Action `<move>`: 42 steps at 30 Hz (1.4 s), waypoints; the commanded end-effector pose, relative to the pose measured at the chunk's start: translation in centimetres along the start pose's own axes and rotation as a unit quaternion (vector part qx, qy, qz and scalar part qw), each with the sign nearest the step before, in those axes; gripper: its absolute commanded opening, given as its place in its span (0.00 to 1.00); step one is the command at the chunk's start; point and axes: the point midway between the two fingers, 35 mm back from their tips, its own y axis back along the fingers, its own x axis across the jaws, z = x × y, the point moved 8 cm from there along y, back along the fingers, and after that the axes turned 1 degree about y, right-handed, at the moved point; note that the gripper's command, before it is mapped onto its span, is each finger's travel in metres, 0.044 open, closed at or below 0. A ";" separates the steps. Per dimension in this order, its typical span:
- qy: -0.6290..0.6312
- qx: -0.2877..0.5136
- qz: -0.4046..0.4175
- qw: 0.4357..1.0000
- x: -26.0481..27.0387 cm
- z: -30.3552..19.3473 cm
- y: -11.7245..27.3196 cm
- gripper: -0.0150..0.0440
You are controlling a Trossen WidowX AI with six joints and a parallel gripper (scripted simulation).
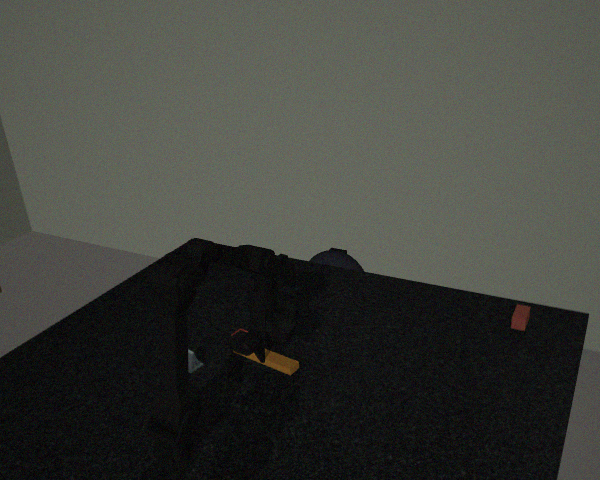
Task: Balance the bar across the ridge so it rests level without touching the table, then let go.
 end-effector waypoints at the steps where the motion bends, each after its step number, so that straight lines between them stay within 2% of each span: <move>1: 0.001 -0.001 0.002 1.000 0.1 0.0 1.0 0.25; 22: 0.004 -0.001 0.002 1.000 -0.3 0.0 6.1 0.25; 32: 0.160 0.000 0.001 0.987 -1.2 -3.6 6.2 0.25; 42: 0.327 0.002 0.001 0.945 -2.4 -7.3 6.3 0.25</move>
